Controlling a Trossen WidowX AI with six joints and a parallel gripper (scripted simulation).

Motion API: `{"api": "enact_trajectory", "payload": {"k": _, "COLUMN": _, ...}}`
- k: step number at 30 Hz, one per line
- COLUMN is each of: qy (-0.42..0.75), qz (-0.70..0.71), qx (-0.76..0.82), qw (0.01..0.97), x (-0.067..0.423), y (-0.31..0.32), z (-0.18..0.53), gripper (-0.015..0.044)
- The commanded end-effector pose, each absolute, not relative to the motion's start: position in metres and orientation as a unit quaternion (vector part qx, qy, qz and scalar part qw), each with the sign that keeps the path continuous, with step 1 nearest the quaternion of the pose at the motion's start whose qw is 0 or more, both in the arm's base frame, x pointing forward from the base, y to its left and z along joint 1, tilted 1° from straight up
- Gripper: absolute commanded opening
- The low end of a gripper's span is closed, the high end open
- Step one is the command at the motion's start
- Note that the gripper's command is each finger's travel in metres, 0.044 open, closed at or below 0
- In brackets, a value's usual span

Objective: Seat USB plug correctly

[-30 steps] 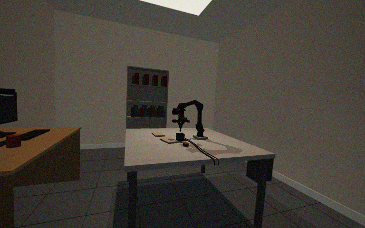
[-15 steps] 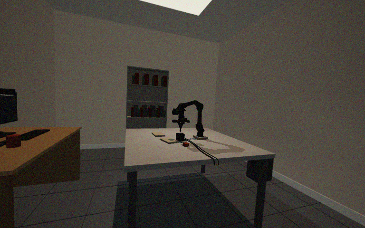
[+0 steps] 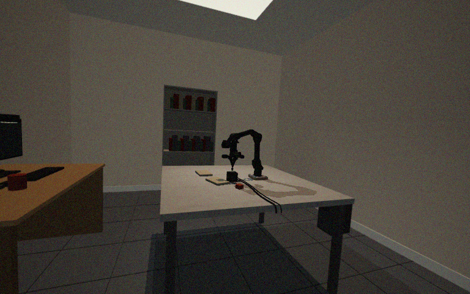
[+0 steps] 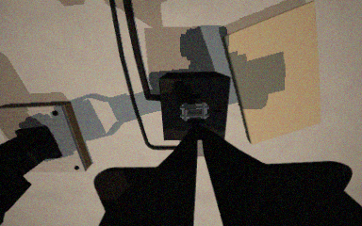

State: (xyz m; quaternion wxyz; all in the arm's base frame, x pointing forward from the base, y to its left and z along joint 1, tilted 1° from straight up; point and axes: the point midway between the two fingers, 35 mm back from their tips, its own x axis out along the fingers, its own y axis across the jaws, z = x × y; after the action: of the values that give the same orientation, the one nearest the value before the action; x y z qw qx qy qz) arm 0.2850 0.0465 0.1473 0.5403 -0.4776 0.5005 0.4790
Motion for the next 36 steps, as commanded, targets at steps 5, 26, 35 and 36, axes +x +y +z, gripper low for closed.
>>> {"api": "enact_trajectory", "payload": {"k": 5, "qy": 0.500, "qz": 0.479, "qx": -0.474, "qw": 0.545, "x": 0.2853, "y": 0.0477, "z": 0.1462, "gripper": 0.0000}}
{"api": "enact_trajectory", "payload": {"k": 26, "qy": 0.498, "qz": 0.479, "qx": -0.470, "qw": 0.549, "x": 0.2853, "y": 0.0491, "z": 0.1438, "gripper": 0.0000}}
{"api": "enact_trajectory", "payload": {"k": 35, "qy": 0.498, "qz": 0.480, "qx": -0.469, "qw": 0.549, "x": 0.2853, "y": 0.0494, "z": 0.1427, "gripper": 0.0000}}
{"api": "enact_trajectory", "payload": {"k": 36, "qy": 0.498, "qz": 0.480, "qx": -0.469, "qw": 0.549, "x": 0.2853, "y": 0.0494, "z": 0.1426, "gripper": 0.0000}}
